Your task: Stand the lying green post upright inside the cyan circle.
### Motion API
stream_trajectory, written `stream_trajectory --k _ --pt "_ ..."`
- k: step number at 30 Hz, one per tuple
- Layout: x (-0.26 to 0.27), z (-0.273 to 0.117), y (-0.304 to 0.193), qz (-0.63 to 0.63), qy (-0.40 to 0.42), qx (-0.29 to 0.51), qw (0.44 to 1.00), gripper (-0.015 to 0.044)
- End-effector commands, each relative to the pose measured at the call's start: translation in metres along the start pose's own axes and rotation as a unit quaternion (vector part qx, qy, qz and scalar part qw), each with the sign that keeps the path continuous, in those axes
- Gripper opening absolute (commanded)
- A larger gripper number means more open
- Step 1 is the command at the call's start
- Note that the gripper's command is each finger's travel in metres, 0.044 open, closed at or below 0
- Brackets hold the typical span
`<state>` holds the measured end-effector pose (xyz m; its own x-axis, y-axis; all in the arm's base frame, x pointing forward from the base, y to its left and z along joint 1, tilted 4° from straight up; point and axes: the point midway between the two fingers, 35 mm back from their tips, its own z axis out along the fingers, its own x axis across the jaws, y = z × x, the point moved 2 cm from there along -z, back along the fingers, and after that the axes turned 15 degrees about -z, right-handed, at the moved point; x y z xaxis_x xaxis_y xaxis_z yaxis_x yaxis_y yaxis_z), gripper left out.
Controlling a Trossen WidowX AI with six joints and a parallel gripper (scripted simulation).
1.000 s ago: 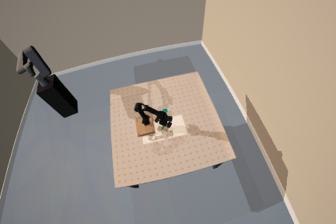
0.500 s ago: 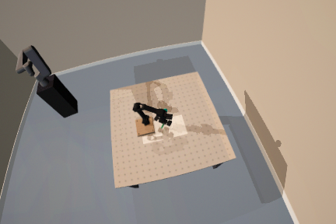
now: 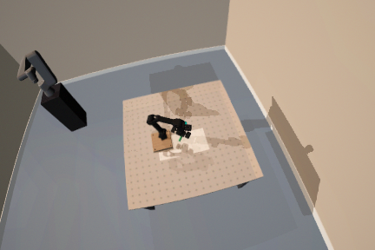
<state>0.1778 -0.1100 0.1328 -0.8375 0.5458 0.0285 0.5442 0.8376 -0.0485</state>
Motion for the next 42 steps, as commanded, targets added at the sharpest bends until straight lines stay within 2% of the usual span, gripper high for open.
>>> stream_trajectory --k 1,42 --pt "0.001 -0.004 0.001 0.000 0.002 0.001 1.000 0.0023" --pt "-0.012 -0.020 0.113 -0.074 -0.001 -0.006 0.997 0.0023"
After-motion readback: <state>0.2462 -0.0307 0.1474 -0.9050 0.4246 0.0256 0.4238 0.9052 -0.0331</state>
